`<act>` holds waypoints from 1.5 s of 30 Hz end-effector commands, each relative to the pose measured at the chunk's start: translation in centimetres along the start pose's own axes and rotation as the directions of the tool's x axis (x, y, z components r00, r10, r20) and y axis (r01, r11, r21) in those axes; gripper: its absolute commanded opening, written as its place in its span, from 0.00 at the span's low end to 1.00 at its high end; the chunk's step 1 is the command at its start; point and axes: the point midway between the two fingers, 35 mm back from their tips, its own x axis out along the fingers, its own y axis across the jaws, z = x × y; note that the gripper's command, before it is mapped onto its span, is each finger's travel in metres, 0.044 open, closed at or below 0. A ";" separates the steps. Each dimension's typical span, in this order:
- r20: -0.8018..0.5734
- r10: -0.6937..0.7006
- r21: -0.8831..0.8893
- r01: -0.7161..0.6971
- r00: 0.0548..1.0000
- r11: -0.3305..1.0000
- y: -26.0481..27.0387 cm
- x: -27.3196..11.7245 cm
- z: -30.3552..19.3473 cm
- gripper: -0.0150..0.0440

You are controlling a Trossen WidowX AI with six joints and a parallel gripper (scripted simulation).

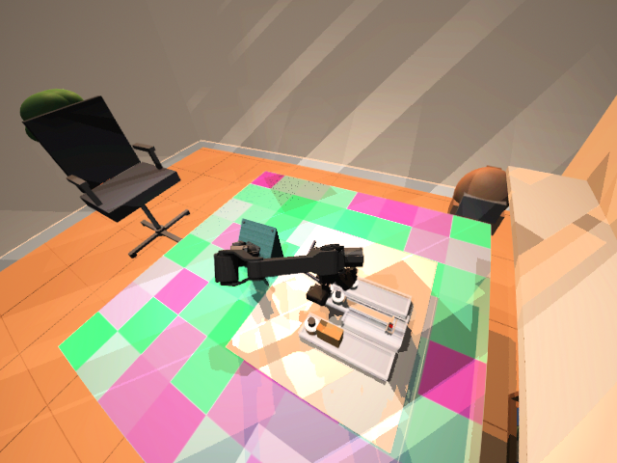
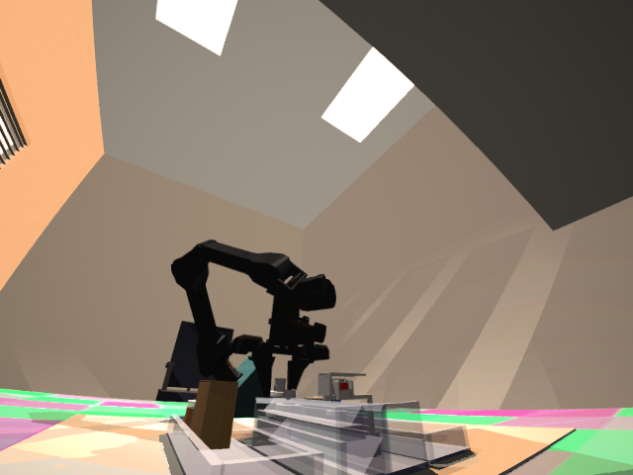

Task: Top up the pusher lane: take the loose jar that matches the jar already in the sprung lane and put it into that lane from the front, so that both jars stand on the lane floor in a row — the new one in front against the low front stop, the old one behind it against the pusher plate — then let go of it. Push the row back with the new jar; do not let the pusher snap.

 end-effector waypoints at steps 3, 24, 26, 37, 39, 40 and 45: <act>0.026 -0.006 0.017 0.006 1.000 1.000 -0.3 -0.4 0.9 0.25; 0.026 -0.006 0.017 0.006 1.000 1.000 -0.3 -0.2 0.9 0.25; 0.026 -0.006 0.017 0.006 1.000 1.000 -0.3 -0.2 0.9 0.25; 0.026 -0.006 0.017 0.006 1.000 1.000 -0.3 -0.1 0.9 0.25; 0.026 -0.006 0.017 0.006 1.000 1.000 -0.3 -0.1 0.9 0.25; 0.026 -0.006 0.017 0.006 1.000 1.000 -0.3 -0.1 0.9 0.25; 0.026 -0.006 0.017 0.006 1.000 1.000 -0.3 -0.1 0.9 0.25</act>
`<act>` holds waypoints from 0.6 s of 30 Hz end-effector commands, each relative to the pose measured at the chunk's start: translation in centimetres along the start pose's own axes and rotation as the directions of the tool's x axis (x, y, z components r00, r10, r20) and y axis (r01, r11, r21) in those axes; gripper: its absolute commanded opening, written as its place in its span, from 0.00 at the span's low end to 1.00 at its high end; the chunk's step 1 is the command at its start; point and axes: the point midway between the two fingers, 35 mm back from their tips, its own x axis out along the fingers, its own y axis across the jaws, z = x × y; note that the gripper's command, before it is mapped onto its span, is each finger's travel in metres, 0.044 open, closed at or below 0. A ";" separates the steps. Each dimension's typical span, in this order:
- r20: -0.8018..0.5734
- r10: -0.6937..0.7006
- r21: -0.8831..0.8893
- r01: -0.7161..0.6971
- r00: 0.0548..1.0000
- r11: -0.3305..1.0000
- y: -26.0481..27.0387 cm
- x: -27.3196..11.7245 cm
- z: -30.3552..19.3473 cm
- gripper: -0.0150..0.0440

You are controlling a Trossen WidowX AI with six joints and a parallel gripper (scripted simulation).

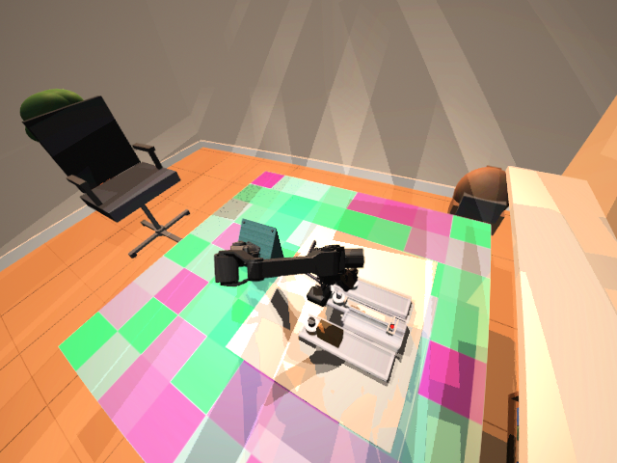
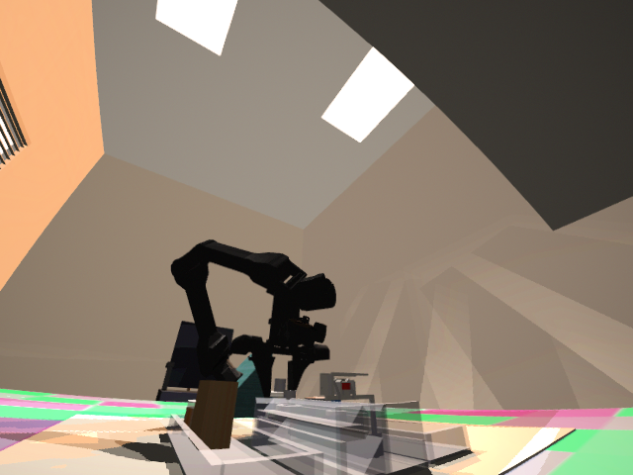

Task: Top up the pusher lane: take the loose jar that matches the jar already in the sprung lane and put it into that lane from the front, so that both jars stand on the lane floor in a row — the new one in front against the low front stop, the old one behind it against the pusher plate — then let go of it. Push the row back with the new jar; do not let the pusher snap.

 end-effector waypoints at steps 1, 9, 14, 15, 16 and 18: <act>0.021 -0.007 0.014 0.006 1.000 1.000 -0.2 -0.2 0.6 0.25; 0.021 -0.006 0.014 0.006 1.000 1.000 -0.1 -0.2 0.7 0.25; 0.021 -0.006 0.014 0.006 1.000 1.000 -0.1 -0.2 0.8 0.25; 0.021 -0.006 0.014 0.006 1.000 1.000 -0.1 -0.2 0.8 0.25; 0.021 -0.006 0.014 0.006 1.000 1.000 -0.1 -0.2 0.8 0.25; 0.021 -0.006 0.014 0.006 1.000 1.000 -0.1 -0.2 0.8 0.25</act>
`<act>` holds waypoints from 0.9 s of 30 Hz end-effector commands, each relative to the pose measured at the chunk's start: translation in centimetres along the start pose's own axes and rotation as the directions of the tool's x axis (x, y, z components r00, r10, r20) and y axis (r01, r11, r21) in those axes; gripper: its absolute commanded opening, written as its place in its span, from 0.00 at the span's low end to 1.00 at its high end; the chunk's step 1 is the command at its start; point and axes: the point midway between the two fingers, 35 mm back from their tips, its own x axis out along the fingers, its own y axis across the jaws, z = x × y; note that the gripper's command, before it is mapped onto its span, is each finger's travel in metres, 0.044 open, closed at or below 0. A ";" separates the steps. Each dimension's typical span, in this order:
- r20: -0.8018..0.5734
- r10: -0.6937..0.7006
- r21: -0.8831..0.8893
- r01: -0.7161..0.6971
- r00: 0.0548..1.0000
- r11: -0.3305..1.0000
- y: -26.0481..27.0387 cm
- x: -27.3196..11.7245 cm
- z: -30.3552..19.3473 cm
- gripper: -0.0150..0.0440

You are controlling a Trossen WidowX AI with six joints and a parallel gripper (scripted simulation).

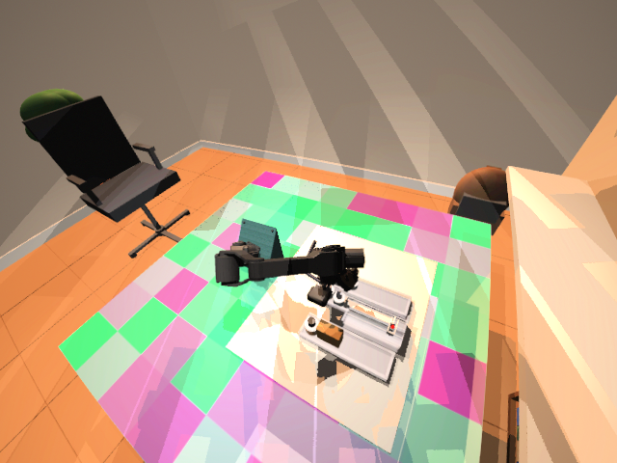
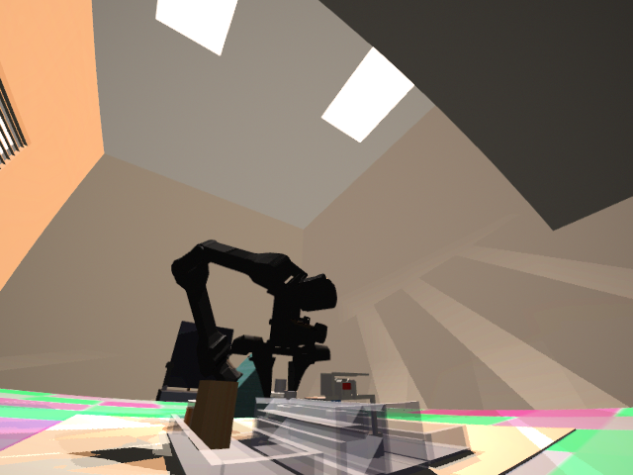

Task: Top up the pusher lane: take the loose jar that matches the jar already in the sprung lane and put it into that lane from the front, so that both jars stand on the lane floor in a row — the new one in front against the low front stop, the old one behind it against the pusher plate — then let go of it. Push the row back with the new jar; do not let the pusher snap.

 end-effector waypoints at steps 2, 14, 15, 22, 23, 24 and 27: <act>0.021 -0.001 0.016 0.001 1.000 1.000 -0.1 -0.3 0.7 0.25; 0.021 -0.001 0.016 0.001 1.000 1.000 -0.1 -0.2 0.8 0.25; 0.021 -0.001 0.016 0.001 1.000 1.000 -0.1 -0.2 0.8 0.25; 0.021 -0.001 0.016 0.001 1.000 1.000 -0.1 0.0 0.9 0.25; 0.021 -0.001 0.016 0.001 1.000 1.000 -0.1 0.0 0.9 0.25; 0.021 -0.001 0.016 0.001 1.000 1.000 -0.1 0.1 0.9 0.25; 0.021 -0.001 0.016 0.001 1.000 1.000 -0.1 0.2 0.9 0.25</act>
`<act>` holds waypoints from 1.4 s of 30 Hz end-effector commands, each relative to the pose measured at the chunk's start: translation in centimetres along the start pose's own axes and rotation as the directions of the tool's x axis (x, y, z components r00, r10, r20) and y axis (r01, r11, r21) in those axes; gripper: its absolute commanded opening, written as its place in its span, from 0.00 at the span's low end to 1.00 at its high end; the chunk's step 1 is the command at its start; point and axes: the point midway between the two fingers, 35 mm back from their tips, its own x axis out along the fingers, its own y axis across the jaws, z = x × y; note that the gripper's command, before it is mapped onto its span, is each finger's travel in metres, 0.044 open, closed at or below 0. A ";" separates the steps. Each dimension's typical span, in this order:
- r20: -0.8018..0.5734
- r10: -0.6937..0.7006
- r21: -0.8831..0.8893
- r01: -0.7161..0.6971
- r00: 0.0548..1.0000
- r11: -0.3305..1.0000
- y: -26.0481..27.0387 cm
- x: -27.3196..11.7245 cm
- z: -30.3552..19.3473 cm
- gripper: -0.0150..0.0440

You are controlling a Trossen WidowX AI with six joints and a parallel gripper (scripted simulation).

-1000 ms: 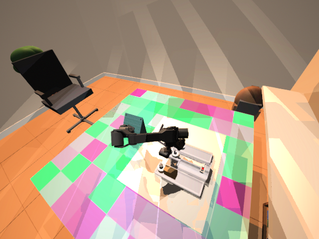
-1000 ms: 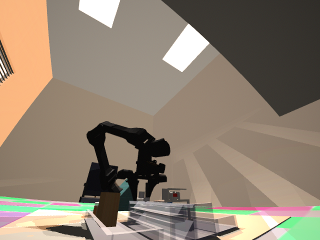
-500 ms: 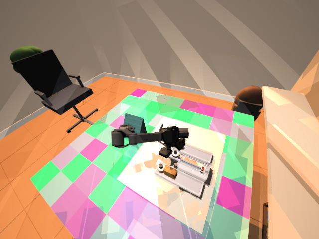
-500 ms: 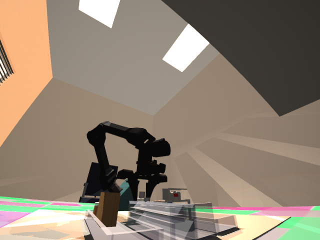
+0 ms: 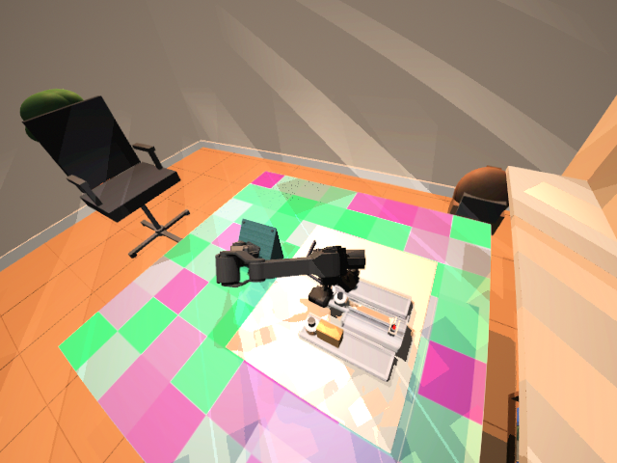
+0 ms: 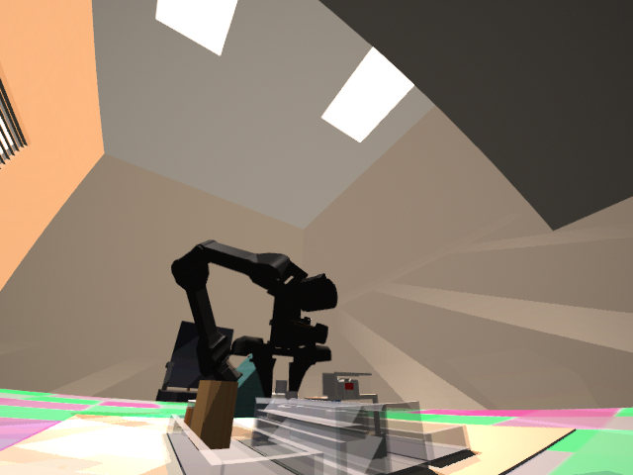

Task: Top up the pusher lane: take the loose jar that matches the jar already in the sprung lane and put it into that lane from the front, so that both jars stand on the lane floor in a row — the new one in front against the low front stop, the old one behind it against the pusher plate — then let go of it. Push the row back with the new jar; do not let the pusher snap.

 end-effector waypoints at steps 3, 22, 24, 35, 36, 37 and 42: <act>0.018 -0.005 0.012 0.005 1.000 1.000 -0.1 0.1 0.5 0.25; 0.018 -0.005 0.012 0.005 1.000 1.000 -0.1 0.7 0.5 0.25; 0.018 -0.005 0.012 0.005 1.000 1.000 -0.1 0.7 0.4 0.25; 0.018 -0.005 0.012 0.005 1.000 1.000 -0.1 1.1 0.4 0.25; 0.018 -0.005 0.012 0.005 1.000 1.000 -0.1 1.1 0.4 0.25; 0.018 -0.005 0.012 0.005 1.000 1.000 -0.1 1.1 0.4 0.25; 0.018 -0.006 0.012 0.005 1.000 1.000 -0.1 1.3 0.3 0.25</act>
